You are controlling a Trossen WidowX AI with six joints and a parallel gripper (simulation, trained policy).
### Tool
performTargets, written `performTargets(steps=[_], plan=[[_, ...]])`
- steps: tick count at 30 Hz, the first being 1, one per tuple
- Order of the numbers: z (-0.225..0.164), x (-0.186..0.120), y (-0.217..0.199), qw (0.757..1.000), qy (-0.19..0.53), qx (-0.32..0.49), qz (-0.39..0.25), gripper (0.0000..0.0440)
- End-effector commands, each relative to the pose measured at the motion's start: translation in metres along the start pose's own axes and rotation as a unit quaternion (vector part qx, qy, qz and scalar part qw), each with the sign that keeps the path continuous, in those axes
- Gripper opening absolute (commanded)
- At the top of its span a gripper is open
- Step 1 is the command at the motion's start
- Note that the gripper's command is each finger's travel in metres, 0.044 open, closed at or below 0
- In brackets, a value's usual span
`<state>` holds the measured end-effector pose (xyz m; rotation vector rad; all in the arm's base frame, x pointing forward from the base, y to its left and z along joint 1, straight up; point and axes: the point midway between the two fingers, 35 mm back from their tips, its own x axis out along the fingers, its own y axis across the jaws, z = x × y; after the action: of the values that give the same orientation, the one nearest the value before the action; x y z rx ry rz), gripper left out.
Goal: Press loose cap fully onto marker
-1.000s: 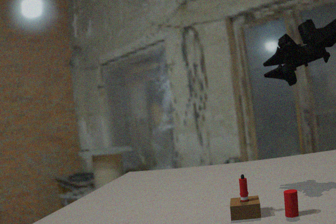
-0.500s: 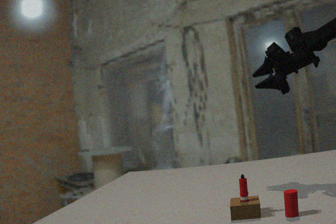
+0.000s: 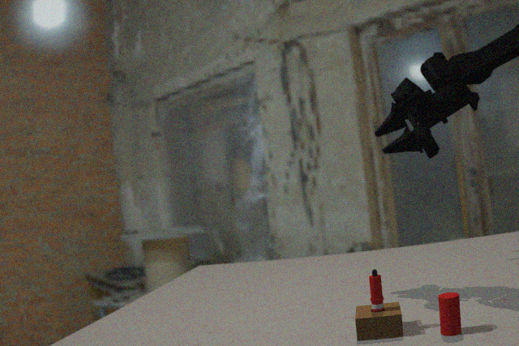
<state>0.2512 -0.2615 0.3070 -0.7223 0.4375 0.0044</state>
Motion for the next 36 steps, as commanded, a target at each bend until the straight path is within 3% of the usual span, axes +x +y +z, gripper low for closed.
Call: performTargets(steps=[1,36], plan=[[0.0,0.008,0.007,1.0,0.004,-0.003,0.016,0.0295],[0.033,0.068,0.098,0.979,0.031,-0.06,0.192,0.0298]])
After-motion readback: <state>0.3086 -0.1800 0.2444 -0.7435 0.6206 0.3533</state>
